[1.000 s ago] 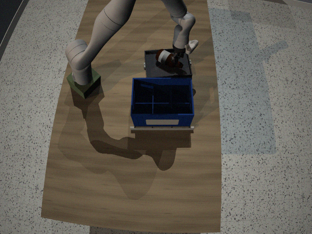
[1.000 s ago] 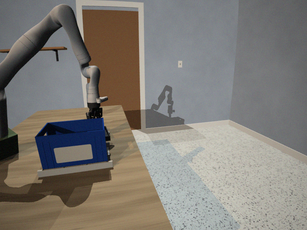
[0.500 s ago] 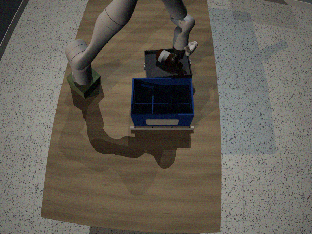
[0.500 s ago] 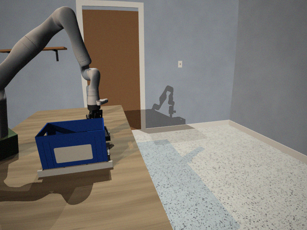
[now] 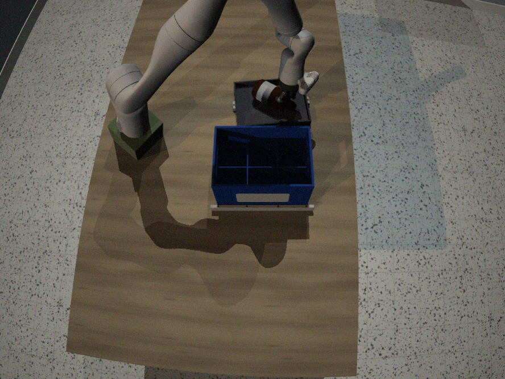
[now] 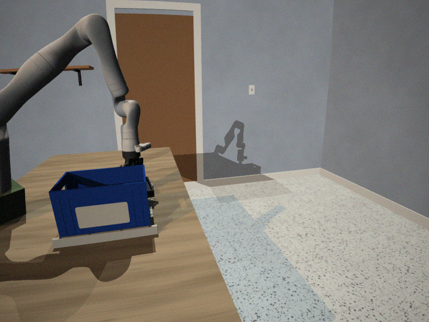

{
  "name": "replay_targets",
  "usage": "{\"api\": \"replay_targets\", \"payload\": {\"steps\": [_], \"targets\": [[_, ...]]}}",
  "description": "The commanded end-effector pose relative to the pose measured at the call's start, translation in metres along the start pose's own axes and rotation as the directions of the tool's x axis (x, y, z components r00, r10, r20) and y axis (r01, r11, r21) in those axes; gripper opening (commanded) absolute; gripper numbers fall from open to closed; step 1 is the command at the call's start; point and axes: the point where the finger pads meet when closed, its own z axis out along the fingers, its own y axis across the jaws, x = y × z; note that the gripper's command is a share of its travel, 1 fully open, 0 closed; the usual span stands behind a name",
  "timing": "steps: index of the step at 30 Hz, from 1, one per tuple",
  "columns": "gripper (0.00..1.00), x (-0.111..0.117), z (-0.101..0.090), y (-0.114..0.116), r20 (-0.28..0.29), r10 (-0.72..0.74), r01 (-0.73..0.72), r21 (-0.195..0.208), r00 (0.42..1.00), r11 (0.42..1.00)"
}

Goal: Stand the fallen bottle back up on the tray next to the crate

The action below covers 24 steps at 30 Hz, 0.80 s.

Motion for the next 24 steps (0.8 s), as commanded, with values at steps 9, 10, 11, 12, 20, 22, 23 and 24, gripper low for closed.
{"api": "replay_targets", "payload": {"steps": [9,10,11,12,20,22,23,24], "targets": [[0.64,0.0042,0.0123,-0.0012,-0.006,0.003,-0.003,0.004,1.0,1.0],[0.64,0.0043,0.0127,-0.0013,-0.006,0.003,-0.003,0.004,1.0,1.0],[0.64,0.0044,0.0131,-0.0014,-0.007,0.003,-0.003,0.004,1.0,1.0],[0.64,0.0045,0.0133,-0.0015,-0.007,0.004,-0.004,0.005,1.0,1.0],[0.64,0.005,0.0138,-0.0019,-0.008,0.004,-0.004,0.006,1.0,1.0],[0.64,0.005,0.0138,-0.0019,-0.008,0.004,-0.004,0.006,1.0,1.0],[0.64,0.005,0.0138,-0.0019,-0.008,0.004,-0.004,0.006,1.0,1.0],[0.64,0.005,0.0138,-0.0019,-0.008,0.004,-0.004,0.006,1.0,1.0]]}}
